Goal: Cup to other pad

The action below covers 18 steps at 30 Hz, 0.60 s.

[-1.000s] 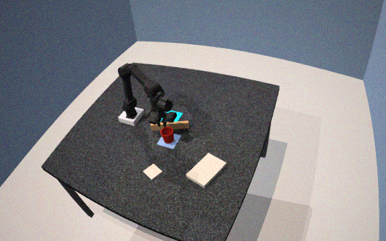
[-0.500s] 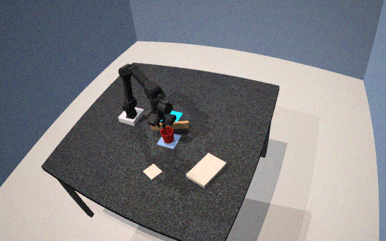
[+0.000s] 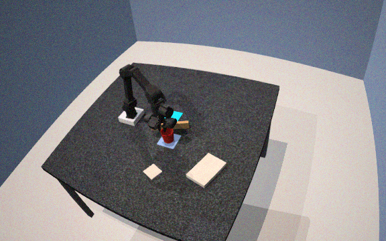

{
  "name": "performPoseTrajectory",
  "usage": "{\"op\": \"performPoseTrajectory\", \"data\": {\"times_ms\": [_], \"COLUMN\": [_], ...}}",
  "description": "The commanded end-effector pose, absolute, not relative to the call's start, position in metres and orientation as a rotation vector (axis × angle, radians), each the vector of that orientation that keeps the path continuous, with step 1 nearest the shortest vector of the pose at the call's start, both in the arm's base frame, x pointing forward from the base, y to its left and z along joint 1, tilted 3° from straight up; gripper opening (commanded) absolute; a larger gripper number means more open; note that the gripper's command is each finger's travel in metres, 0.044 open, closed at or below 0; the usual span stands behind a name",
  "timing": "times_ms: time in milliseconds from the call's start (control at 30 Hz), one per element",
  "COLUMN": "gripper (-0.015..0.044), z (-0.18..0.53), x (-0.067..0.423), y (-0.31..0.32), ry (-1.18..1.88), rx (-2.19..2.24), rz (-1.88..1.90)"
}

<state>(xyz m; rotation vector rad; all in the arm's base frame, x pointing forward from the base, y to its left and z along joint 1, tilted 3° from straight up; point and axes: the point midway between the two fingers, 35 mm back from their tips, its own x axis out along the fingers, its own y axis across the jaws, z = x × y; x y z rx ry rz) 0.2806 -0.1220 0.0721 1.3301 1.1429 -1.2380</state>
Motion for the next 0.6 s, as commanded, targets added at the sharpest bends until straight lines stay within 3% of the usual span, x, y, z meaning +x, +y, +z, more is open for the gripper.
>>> {"op": "performPoseTrajectory", "data": {"times_ms": [0, 567], "gripper": [0.0148, 0.0148], "z": [0.064, 0.042], "x": [0.279, 0.278], "y": [-0.120, -0.119], "ry": [1.155, 1.155], "rx": [1.336, 1.336], "rz": [-1.243, -1.243]}}
